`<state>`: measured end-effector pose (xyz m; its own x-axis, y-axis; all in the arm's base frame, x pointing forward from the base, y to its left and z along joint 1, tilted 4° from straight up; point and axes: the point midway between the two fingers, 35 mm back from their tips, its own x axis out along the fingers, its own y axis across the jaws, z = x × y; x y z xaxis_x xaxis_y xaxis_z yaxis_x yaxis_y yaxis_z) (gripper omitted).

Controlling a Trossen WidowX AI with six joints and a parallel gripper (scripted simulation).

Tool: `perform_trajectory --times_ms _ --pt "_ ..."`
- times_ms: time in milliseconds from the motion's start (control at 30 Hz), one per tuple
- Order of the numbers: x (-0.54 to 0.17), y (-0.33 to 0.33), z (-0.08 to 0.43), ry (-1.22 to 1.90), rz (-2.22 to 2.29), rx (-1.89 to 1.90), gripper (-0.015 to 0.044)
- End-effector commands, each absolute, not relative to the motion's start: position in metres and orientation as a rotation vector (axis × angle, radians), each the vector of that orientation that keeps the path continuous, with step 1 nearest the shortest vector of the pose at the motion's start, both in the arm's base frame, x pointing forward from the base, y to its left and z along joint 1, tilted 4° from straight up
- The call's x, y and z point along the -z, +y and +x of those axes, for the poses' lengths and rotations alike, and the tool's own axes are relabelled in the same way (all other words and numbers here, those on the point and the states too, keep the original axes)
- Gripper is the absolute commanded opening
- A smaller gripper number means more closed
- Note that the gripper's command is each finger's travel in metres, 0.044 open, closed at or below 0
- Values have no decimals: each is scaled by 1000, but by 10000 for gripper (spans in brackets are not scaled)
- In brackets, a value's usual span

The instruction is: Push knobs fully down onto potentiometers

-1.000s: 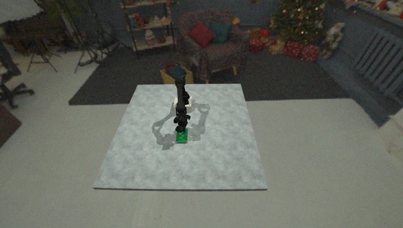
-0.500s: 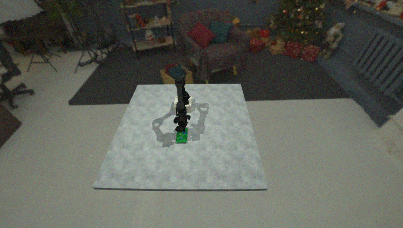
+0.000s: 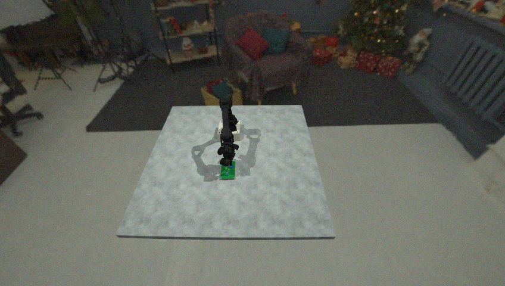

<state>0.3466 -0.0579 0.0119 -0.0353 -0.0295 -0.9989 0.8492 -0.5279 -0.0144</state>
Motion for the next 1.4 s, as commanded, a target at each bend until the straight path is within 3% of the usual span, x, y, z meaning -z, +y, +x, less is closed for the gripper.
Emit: perform_trajectory --times_ms 0,1367 --pt "-10 -59 347 877 1560 1646 0" --pt "-4 -59 347 877 1560 1646 0"
